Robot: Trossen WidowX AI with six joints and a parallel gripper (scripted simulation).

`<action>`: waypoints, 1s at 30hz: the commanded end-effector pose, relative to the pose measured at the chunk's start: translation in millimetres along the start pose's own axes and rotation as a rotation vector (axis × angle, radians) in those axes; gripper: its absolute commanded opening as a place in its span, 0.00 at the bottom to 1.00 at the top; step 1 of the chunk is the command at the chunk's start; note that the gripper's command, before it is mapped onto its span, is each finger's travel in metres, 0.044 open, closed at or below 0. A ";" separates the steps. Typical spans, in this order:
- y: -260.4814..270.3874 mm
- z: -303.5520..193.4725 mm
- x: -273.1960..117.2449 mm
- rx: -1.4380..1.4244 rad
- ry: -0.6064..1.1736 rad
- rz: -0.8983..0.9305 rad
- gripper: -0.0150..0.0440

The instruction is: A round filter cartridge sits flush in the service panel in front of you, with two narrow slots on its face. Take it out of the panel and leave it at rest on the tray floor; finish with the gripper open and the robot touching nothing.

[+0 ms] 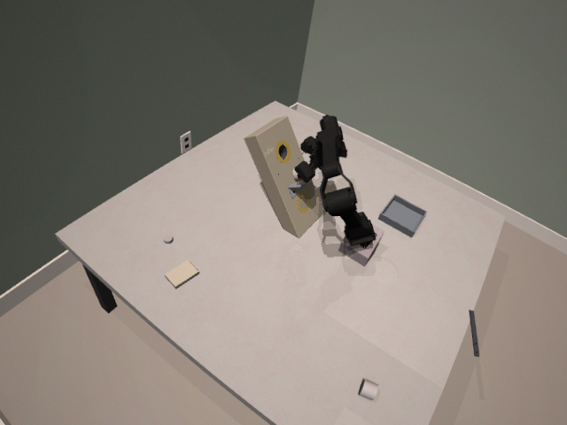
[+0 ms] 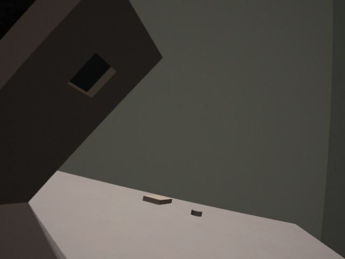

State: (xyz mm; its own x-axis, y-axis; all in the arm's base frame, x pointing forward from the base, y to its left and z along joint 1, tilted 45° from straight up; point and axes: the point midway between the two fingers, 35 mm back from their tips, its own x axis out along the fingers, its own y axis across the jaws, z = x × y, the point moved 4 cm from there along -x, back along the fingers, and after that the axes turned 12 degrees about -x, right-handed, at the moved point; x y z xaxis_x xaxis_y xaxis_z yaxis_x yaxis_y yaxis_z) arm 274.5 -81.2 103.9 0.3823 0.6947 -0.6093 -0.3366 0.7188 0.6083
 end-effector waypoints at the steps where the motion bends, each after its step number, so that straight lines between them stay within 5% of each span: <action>1: 0.1 0.0 -0.1 -0.001 0.001 0.000 0.68; 8: 0.1 0.0 -0.1 -0.001 0.001 0.000 0.60; 16: -2.3 11.3 -5.4 0.000 -0.001 0.002 0.25; 30: -9.3 26.3 -50.5 0.003 0.003 -0.005 0.25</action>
State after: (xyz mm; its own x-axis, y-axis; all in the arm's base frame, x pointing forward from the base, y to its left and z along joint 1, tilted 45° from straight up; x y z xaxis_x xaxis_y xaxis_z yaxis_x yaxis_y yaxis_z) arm 284.3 -112.3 133.7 0.3782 0.6949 -0.6116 -0.3302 0.7185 0.6122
